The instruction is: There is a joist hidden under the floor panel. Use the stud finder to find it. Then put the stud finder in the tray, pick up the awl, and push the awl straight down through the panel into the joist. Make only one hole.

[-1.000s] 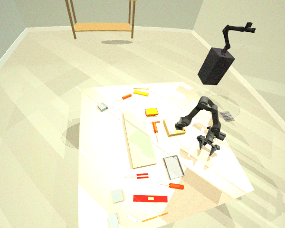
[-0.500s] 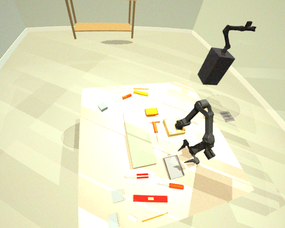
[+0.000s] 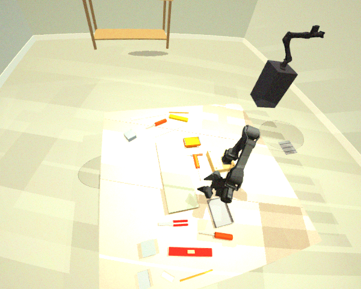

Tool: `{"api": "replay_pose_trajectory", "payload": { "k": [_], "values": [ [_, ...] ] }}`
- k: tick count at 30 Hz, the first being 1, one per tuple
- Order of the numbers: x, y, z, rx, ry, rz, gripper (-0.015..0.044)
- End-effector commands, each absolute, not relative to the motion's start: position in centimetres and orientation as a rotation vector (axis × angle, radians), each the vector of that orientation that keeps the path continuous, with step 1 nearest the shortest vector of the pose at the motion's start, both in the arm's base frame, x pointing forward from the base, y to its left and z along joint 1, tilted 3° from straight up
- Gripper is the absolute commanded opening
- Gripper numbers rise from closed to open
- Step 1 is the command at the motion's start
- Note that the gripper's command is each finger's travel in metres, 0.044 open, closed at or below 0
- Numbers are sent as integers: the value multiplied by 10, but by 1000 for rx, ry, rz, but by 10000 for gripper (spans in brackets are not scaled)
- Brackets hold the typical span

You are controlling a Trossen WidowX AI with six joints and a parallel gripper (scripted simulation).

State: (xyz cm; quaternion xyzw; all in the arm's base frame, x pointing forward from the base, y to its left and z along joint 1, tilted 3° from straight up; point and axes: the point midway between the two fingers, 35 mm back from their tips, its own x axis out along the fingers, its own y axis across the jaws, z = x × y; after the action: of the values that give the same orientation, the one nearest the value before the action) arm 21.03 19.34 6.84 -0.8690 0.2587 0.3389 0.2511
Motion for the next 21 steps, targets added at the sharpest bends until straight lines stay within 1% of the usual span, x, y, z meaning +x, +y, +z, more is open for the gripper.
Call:
{"api": "replay_pose_trajectory", "payload": {
  "k": [1, 7, 12, 21],
  "values": [
    [232, 166, 66, -2181, 886, 887, 440],
    [265, 107, 61, -1834, 1185, 813, 440],
    [281, 54, 58, -1518, 1383, 718, 440],
    [280, -45, 55, -915, 1622, 463, 440]
  ]
}}
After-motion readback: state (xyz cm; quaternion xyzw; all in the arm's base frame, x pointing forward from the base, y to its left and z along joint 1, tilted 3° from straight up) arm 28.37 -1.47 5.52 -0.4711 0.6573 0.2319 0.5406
